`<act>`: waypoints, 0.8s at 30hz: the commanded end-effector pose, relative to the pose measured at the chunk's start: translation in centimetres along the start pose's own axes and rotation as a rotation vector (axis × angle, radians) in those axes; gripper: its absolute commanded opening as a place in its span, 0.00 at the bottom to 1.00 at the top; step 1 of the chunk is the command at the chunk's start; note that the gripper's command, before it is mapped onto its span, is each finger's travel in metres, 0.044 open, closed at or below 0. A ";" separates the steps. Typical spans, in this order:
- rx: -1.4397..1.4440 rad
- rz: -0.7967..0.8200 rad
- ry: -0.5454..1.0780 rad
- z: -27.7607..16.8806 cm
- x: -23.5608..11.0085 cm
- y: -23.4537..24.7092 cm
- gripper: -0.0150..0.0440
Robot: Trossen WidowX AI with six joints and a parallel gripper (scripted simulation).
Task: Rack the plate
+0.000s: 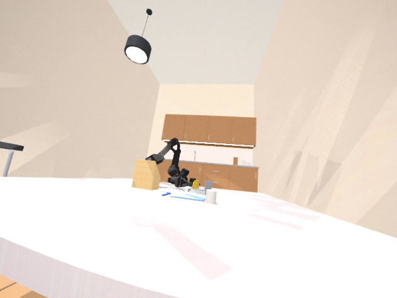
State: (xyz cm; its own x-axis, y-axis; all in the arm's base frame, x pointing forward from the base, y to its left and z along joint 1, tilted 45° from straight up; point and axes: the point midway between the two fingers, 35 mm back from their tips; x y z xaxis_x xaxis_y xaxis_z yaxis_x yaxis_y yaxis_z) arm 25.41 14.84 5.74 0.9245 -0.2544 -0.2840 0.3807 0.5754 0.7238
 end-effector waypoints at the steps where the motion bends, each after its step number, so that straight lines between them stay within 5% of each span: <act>1: 0.000 0.000 0.000 0.0 0.0 0.0 0.93; 7: 0.001 -0.003 0.000 0.5 0.1 0.2 0.93; 24: -0.001 0.003 -0.021 11.7 0.2 2.3 0.93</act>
State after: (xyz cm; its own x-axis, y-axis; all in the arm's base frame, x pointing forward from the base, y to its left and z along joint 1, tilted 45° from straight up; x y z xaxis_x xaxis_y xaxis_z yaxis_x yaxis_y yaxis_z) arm 26.37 7.62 14.55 0.9256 -0.2708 -0.2643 0.3749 0.5616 0.7376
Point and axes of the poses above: the point midway between the two fingers, 35 mm back from their tips, its own x axis out along the fingers, its own y axis across the jaws, z = x × y, and after that the axes turned 5 degrees about x, right-handed
